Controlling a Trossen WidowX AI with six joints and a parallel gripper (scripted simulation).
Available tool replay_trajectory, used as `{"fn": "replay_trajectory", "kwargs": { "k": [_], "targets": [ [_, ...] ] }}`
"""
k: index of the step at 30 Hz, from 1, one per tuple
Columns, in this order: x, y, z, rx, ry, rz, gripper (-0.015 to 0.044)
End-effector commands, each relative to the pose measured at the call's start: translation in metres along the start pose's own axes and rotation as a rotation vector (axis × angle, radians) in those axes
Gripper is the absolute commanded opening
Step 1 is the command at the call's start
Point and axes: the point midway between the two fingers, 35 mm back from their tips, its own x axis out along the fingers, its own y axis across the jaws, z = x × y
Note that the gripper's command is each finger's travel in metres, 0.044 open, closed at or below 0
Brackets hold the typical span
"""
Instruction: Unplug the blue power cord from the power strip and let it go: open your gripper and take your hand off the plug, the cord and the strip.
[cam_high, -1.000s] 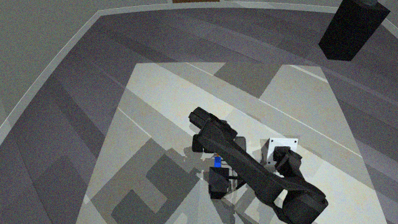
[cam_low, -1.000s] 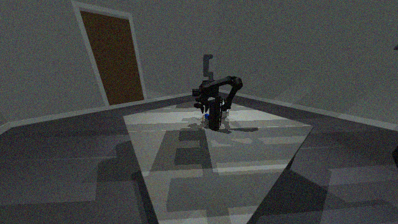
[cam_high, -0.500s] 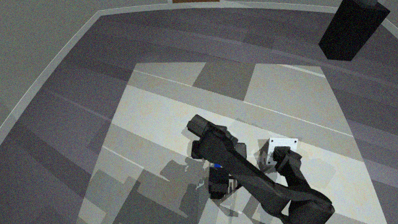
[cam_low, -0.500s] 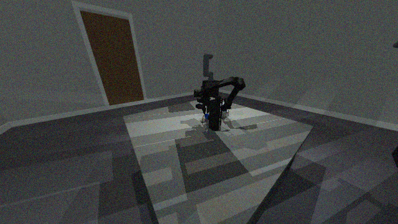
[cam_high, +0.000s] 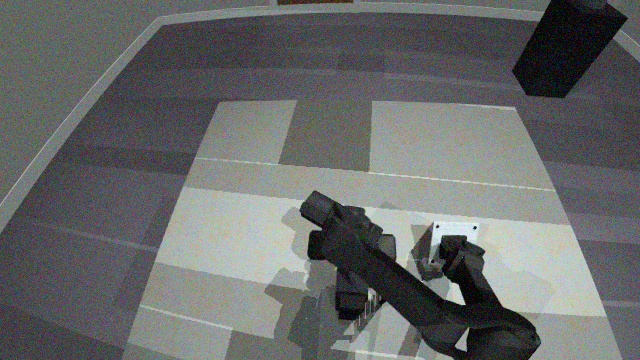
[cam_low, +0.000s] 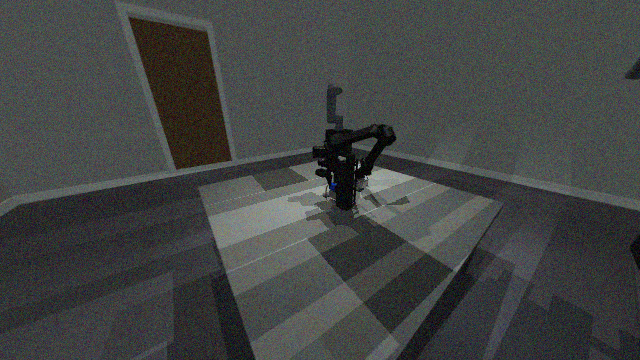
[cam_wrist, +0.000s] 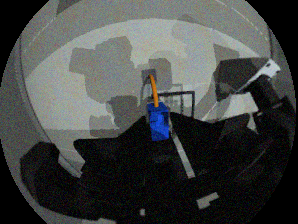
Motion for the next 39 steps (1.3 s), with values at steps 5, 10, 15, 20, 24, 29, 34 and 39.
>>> {"fn": "replay_trajectory", "kwargs": {
  "k": [5,10,15,20,24,29,34,39],
  "targets": [
    [0.002,0.0,0.0,0.0,0.001,-0.002,0.0081],
    [0.002,0.0,0.0,0.0,0.001,-0.002,0.0028],
    [0.002,0.0,0.0,0.0,0.001,-0.002,0.0],
    [0.002,0.0,0.005,0.001,0.0,-0.001,0.0],
    [0.002,0.001,0.012,0.001,-0.001,-0.001,0.0],
    [0.001,0.002,0.02,0.002,-0.002,-0.001,0.0],
    [0.001,0.002,0.028,0.002,-0.003,0.0,0.0],
    [0.0,0.002,0.037,0.003,-0.003,0.0,0.0]
  ]
}}
